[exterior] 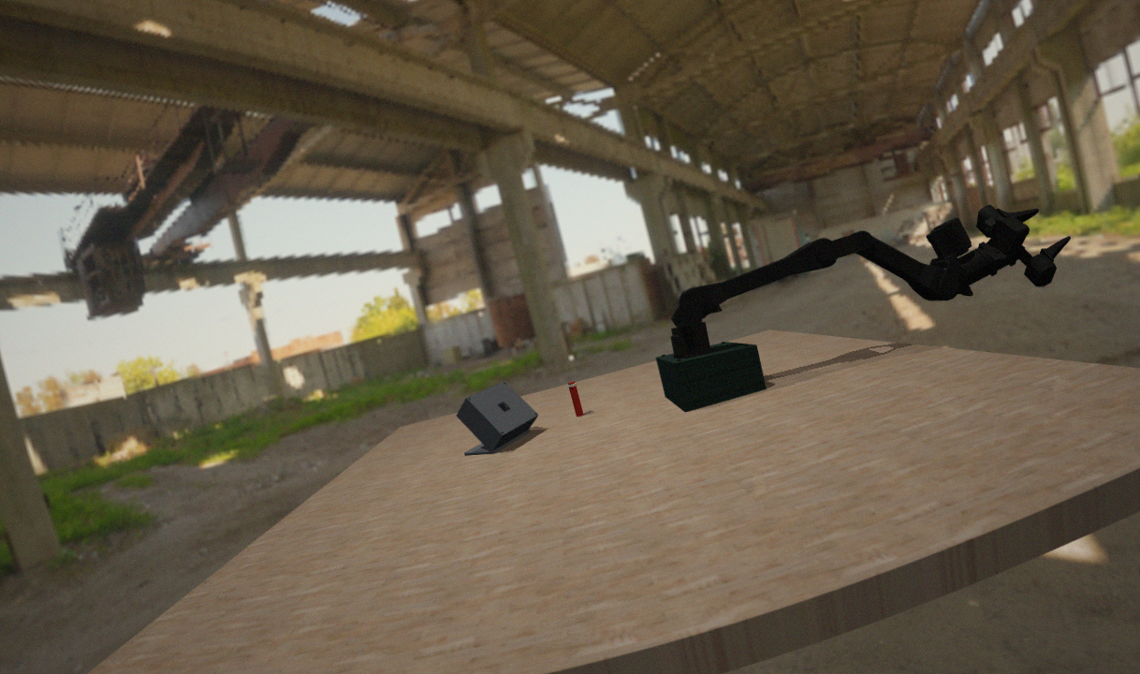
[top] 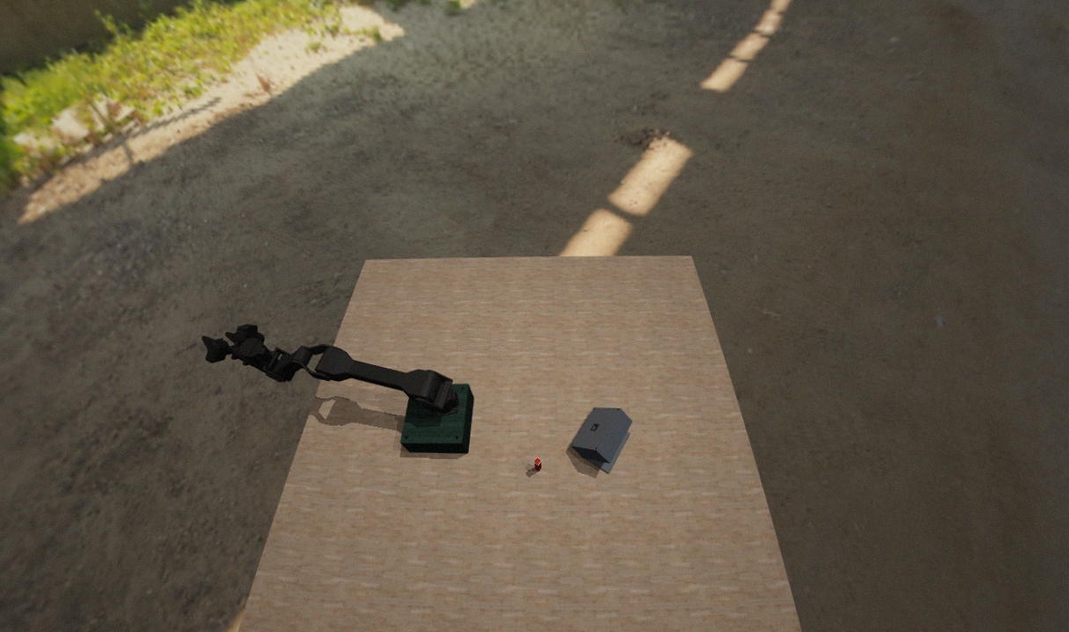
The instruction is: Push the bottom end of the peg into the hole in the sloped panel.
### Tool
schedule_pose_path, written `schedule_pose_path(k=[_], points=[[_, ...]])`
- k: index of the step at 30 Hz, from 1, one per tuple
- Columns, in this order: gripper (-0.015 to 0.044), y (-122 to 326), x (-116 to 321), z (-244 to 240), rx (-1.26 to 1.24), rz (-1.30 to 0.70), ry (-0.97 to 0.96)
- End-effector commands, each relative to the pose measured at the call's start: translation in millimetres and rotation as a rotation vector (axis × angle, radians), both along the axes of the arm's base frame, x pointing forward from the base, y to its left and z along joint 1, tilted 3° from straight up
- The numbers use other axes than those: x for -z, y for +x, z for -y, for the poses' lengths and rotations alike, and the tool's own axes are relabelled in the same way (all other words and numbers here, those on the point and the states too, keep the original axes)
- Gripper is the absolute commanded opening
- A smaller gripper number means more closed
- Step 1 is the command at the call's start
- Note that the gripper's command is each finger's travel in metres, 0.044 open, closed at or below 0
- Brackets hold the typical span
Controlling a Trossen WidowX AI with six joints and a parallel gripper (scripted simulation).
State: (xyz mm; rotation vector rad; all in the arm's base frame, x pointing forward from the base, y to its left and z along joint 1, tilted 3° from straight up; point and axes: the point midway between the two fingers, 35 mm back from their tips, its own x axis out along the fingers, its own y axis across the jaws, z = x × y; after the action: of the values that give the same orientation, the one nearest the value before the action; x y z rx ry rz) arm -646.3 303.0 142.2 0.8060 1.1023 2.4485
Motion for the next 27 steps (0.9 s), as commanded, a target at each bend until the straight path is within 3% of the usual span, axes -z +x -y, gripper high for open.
schedule_pose_path(k=[1, 6, 20, 27], points=[[0.0426, 0.1, -0.3, -0.1, 0.000, 0.000, 0.000], [0.0440, 3.6, -6.9, -1.8, -0.012, 0.012, 0.011], [0.0440, 59.3, -6.9, -95.7, 0.120, 0.086, -0.017], [0.0440, 75.8, -8.0, -115.8, 0.186, 0.156, 0.010]])
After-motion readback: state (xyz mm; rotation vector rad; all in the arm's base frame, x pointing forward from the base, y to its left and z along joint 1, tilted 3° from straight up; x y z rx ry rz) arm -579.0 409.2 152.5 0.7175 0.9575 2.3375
